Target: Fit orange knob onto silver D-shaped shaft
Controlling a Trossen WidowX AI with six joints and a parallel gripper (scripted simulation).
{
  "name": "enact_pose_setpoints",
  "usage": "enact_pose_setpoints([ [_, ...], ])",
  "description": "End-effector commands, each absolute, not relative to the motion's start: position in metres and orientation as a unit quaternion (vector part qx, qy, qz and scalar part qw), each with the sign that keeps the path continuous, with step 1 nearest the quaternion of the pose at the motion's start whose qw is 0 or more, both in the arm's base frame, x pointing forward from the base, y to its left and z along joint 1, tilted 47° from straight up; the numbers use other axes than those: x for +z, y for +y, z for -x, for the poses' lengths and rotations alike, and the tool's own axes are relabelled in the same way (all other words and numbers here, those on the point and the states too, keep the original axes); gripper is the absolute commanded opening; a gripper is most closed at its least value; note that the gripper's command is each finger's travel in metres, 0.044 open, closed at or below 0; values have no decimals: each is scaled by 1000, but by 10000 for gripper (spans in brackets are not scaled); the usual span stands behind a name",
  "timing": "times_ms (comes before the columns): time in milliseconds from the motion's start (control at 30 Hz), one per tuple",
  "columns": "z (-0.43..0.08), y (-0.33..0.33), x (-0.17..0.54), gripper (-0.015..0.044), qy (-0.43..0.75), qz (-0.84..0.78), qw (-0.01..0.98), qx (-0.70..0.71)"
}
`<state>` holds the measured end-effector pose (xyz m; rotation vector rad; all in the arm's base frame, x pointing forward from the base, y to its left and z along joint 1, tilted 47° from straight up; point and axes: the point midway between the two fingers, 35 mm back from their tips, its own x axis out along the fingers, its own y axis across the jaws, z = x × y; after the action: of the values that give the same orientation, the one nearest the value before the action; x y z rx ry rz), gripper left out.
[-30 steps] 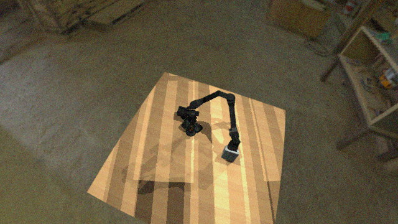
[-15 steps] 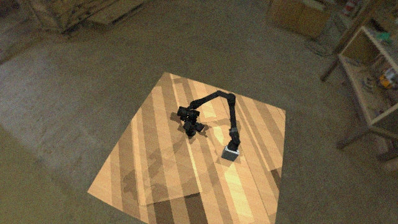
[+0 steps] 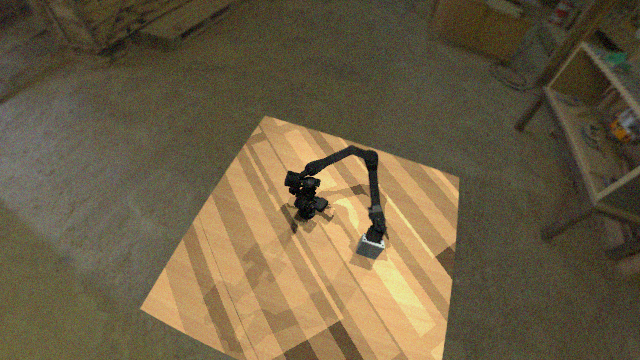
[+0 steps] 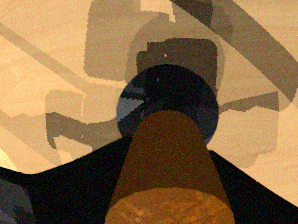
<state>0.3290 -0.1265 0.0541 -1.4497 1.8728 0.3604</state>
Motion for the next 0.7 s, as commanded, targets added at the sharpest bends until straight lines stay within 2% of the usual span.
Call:
enact_pose_setpoints([
  [0,-329,-127,54,0,727,565,364,141],
  [667,-327,-123,56,0,727,565,364,141],
])
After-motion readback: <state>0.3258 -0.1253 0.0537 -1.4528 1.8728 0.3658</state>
